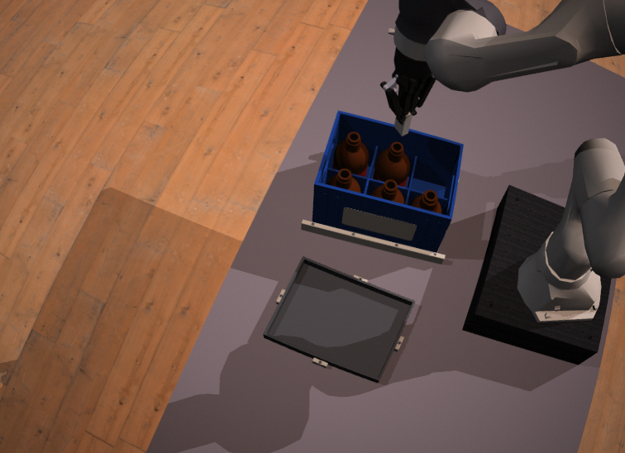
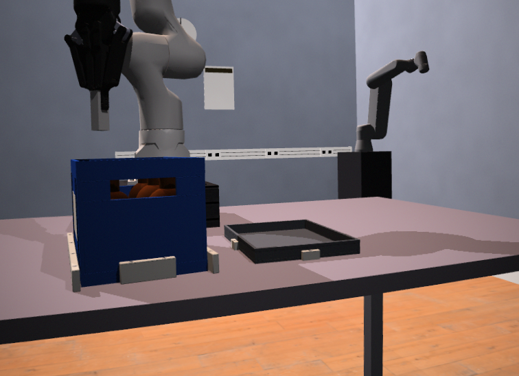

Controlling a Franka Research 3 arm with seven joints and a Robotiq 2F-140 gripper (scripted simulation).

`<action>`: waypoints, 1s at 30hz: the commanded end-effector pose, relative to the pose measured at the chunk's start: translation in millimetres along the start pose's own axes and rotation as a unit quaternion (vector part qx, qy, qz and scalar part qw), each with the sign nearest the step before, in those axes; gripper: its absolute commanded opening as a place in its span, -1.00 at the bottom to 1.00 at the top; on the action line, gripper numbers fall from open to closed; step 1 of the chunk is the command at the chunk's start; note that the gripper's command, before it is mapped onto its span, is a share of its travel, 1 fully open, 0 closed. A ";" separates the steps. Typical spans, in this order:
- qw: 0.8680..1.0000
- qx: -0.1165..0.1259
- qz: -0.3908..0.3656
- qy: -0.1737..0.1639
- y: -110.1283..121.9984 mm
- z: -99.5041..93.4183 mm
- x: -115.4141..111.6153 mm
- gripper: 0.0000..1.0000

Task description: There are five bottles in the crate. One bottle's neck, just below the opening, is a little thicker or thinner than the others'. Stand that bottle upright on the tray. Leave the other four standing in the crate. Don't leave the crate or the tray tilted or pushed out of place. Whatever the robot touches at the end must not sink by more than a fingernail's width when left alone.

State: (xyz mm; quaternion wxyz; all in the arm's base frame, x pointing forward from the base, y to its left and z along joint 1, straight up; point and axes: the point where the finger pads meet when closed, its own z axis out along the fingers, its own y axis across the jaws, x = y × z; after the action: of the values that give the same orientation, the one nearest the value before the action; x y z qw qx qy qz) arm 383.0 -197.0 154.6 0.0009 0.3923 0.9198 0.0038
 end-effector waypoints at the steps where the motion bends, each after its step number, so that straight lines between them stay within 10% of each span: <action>1: 1.000 0.001 0.002 -0.001 -0.1 -1.4 -0.6 -0.80; 21: 1.000 0.001 0.002 -0.001 0.8 -1.3 0.1 -0.80; 30: 1.000 0.001 0.002 -0.001 60.9 -1.0 68.2 -0.80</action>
State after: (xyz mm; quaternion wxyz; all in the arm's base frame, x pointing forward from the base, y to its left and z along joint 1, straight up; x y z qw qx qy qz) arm 383.1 -121.2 155.8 0.0013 0.3529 0.9357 0.0046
